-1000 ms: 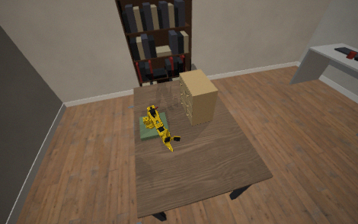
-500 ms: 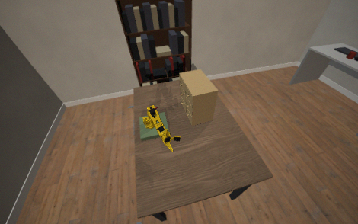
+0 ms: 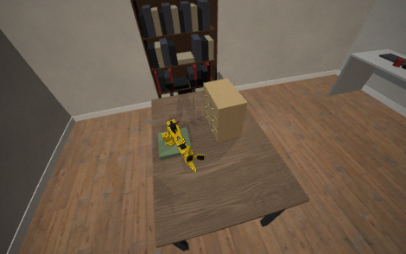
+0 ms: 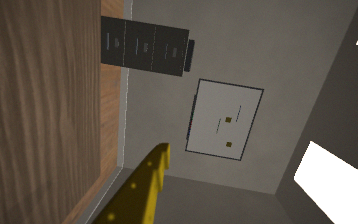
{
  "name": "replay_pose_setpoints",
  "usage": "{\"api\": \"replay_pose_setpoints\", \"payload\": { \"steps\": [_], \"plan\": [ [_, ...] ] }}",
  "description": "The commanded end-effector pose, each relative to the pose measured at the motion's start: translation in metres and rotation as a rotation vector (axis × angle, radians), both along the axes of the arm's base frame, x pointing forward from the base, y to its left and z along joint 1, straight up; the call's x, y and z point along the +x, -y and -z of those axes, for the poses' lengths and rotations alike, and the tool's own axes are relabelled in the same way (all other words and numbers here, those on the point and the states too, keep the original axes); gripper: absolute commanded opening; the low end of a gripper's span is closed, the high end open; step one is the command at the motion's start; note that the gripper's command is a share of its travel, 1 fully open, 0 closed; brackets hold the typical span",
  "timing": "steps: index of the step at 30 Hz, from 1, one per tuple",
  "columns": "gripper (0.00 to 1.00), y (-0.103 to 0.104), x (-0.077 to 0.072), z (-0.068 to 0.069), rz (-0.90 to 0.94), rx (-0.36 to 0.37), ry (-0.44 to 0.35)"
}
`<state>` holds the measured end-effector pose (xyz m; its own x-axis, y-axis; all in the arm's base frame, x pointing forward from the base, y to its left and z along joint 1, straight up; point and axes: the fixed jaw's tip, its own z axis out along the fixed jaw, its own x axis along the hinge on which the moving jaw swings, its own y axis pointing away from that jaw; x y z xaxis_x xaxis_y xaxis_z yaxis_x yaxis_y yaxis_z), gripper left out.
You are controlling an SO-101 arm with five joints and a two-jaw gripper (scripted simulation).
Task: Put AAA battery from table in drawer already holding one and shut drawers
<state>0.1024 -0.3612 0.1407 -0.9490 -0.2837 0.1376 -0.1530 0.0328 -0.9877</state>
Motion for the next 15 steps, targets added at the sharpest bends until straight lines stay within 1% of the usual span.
{"api": "replay_pose_setpoints", "payload": {
  "steps": [1,6,7,15],
  "plan": [
    [1.00,0.000,0.000,-0.002,0.000,-0.005,0.003],
    [1.00,0.000,0.000,-0.002,0.000,-0.005,0.003],
    [0.50,-0.004,0.007,-0.002,-0.019,0.016,0.022],
    [0.50,-0.044,0.060,-0.003,-0.161,0.195,0.159]
  ]
}}
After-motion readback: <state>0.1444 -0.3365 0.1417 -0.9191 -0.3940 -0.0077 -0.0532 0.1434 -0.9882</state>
